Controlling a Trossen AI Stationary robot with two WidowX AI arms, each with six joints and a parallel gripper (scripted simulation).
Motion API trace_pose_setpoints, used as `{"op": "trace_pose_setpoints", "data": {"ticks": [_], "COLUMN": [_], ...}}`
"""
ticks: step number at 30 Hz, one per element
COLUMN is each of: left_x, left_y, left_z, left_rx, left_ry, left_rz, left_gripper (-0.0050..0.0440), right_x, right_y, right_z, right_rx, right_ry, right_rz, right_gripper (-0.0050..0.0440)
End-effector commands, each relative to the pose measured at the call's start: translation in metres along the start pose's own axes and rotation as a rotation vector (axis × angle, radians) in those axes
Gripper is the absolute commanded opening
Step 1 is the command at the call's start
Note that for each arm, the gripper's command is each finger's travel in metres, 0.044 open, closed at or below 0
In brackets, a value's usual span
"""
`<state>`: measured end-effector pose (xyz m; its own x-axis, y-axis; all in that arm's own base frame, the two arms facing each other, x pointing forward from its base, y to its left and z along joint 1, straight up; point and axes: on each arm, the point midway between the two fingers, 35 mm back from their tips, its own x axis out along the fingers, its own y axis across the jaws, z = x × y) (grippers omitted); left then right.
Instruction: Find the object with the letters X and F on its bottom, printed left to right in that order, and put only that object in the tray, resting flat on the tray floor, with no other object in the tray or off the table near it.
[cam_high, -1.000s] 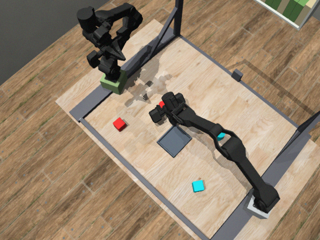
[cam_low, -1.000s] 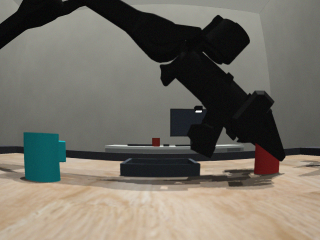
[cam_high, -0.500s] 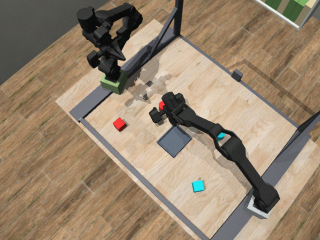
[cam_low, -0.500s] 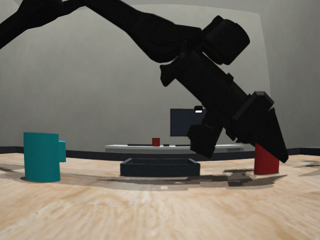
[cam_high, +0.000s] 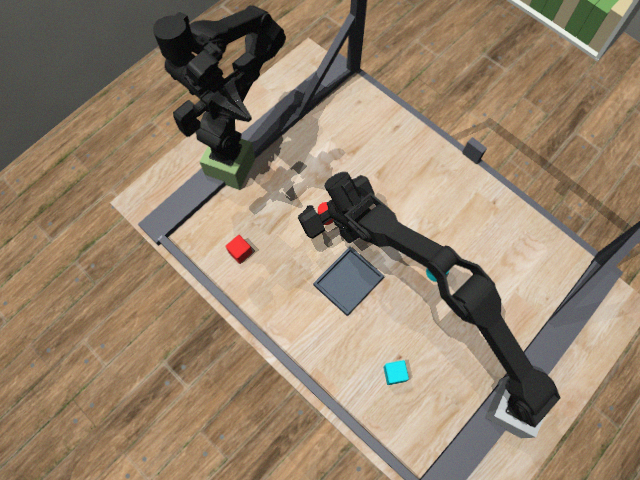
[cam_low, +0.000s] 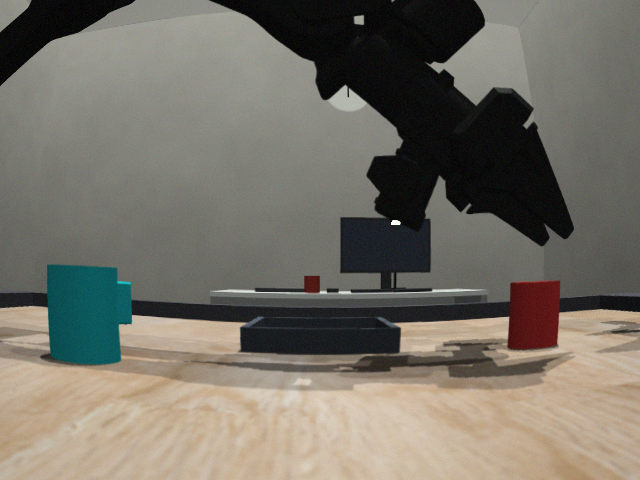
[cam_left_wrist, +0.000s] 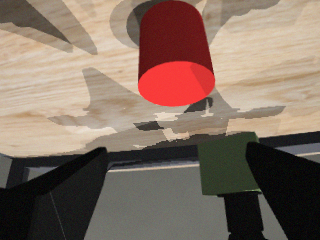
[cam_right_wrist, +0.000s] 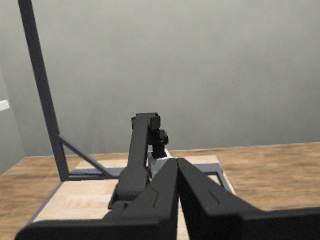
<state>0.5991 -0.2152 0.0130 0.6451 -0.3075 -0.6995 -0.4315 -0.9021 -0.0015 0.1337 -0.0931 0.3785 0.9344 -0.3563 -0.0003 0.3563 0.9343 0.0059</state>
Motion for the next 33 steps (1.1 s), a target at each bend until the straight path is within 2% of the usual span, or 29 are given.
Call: {"op": "trace_pose_setpoints", "data": {"ticks": [1,2,4,7,11,14,19,21,25,33], "left_x": [-0.018,-0.021,-0.021,-0.041,-0.09,-0.116,-0.179,-0.179,-0.231,-0.308], "left_y": [0.0,-0.002,-0.002,-0.009,-0.023,-0.029,-0.042,-0.042,-0.049,-0.053], "left_z": [-0.018,-0.019,-0.019,-0.03,-0.048,-0.055,-0.063,-0.063,-0.061,-0.042], "left_rx": [0.011,0.023,0.023,0.118,0.356,0.481,0.767,0.767,1.031,1.466], "left_ry": [0.027,0.031,0.031,0.061,0.121,0.149,0.207,0.207,0.242,0.256], "left_rz": [-0.003,-0.004,-0.004,-0.011,-0.044,-0.067,-0.141,-0.141,-0.226,-0.401], "left_gripper": [0.0376,0.0352,0.0352,0.028,0.0184,0.0112,0.0,0.0,0.0,-0.0001], "right_x": [0.0,0.0,0.0,0.0,0.0,0.0,0.0,0.0,0.0,0.0], "right_y": [0.001,0.001,0.001,0.001,0.001,0.001,0.001,0.001,0.001,0.001], "right_z": [0.005,0.005,0.005,0.005,0.005,0.005,0.005,0.005,0.005,0.005], "right_rx": [-0.011,-0.011,-0.011,-0.011,-0.011,-0.011,-0.011,-0.011,-0.011,-0.011], "right_ry": [-0.001,-0.001,-0.001,-0.001,-0.001,-0.001,-0.001,-0.001,-0.001,-0.001], "right_rz": [0.001,0.001,0.001,0.001,0.001,0.001,0.001,0.001,0.001,0.001], "right_gripper": [-0.005,-0.005,-0.005,-0.005,-0.005,-0.005,-0.005,-0.005,-0.005,-0.005]}}
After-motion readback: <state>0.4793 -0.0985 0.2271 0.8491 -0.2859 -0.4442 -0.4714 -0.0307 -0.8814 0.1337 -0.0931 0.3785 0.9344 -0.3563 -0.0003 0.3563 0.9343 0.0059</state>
